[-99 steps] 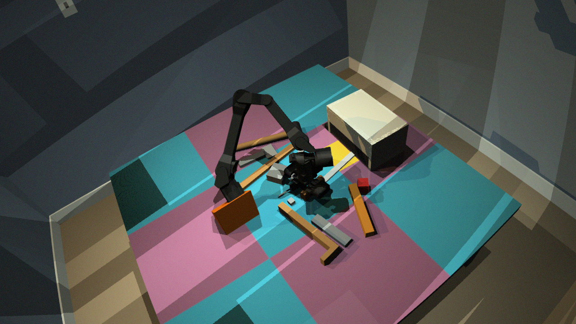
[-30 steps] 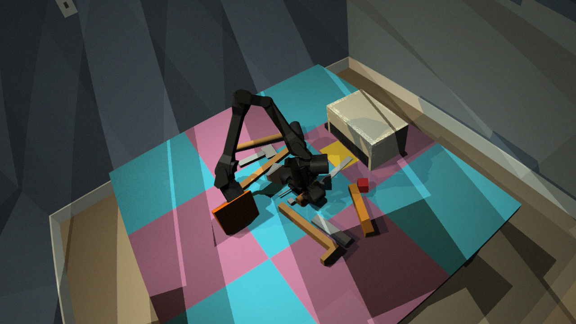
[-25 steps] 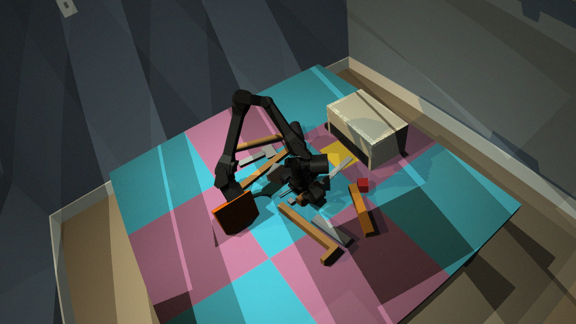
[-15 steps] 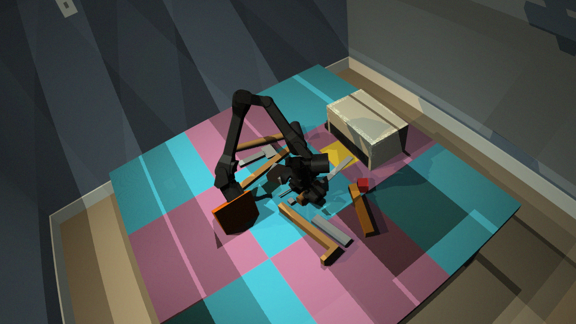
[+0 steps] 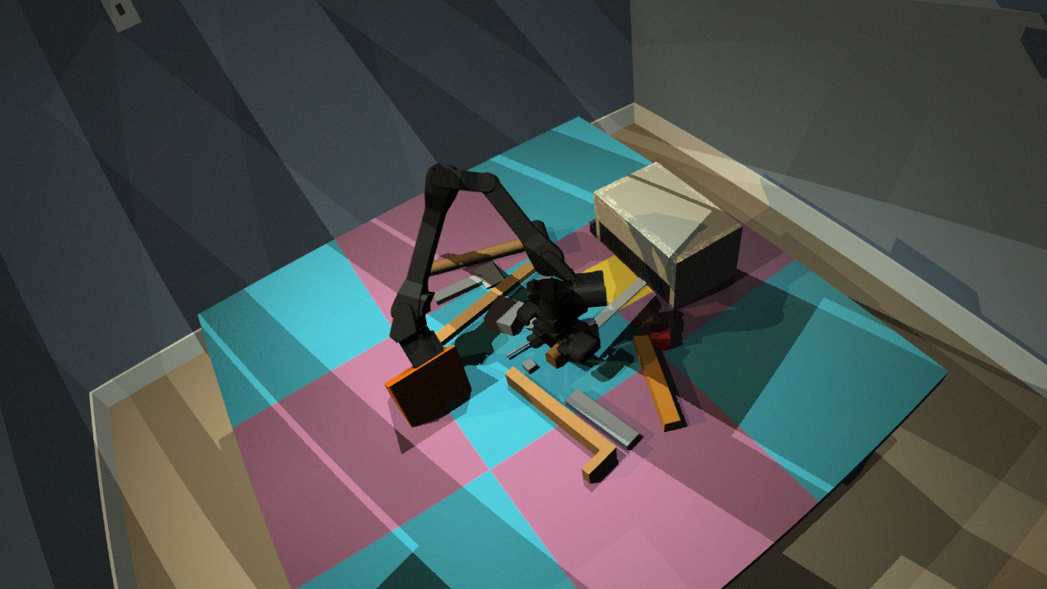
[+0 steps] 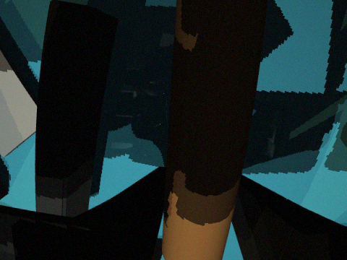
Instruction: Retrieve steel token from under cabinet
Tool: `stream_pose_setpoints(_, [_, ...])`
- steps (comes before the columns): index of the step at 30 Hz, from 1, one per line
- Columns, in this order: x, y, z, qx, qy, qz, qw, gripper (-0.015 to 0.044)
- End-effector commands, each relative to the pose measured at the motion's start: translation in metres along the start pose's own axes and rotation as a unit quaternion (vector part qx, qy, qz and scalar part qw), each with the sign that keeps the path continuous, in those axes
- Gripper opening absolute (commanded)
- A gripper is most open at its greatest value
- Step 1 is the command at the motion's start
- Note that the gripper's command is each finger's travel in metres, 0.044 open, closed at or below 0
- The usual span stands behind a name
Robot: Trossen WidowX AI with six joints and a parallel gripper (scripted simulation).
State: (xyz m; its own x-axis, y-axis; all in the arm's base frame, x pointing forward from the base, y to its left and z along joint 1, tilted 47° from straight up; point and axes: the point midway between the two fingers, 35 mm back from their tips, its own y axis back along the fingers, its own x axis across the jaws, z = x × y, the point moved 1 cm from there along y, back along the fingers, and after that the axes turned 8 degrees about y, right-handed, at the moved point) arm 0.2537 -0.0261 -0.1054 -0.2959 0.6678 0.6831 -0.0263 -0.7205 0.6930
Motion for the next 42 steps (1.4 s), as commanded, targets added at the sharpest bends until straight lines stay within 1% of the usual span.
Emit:
stream_pose_setpoints(1, [-0.002,0.000,0.008,-0.001,0.000,-0.001,1.000,0.0000])
stream_pose_setpoints(42, [-0.010,0.001,0.060,-0.002,0.001,-0.001,1.000,0.0000])
